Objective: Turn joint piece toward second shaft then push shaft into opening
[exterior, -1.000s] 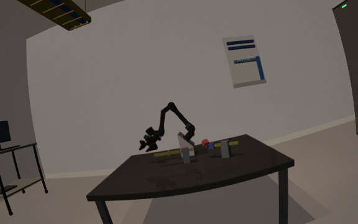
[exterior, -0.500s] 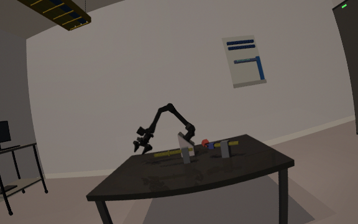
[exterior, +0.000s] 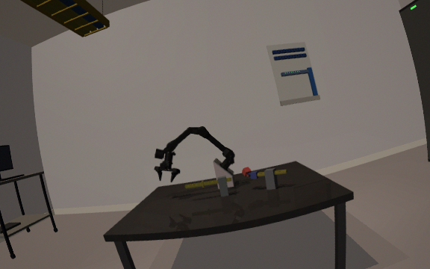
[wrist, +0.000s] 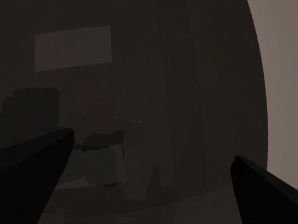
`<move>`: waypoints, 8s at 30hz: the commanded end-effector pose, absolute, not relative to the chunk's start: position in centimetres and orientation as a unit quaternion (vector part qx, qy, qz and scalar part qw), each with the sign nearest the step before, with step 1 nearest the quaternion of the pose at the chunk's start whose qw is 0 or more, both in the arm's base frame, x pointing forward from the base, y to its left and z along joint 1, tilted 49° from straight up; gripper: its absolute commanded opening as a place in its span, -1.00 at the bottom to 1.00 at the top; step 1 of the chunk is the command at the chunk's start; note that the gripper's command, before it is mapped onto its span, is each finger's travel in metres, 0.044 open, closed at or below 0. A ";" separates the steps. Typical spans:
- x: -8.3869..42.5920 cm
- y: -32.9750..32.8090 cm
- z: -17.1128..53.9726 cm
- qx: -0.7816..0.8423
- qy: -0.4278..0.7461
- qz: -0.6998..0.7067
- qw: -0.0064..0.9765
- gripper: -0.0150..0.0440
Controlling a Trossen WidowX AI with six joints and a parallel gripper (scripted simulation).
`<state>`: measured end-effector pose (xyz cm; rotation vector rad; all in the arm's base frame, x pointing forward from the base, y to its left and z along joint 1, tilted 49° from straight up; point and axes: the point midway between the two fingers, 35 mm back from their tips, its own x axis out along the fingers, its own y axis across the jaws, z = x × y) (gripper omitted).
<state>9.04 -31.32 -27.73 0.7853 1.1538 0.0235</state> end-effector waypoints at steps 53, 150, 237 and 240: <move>16.7 -4.5 16.7 0.330 0.569 0.132 0.741 1.00; 24.6 7.1 11.3 0.118 0.594 0.397 0.690 0.20; 24.6 7.1 11.3 0.118 0.594 0.397 0.690 0.12; 24.6 7.1 11.3 0.118 0.594 0.397 0.690 0.12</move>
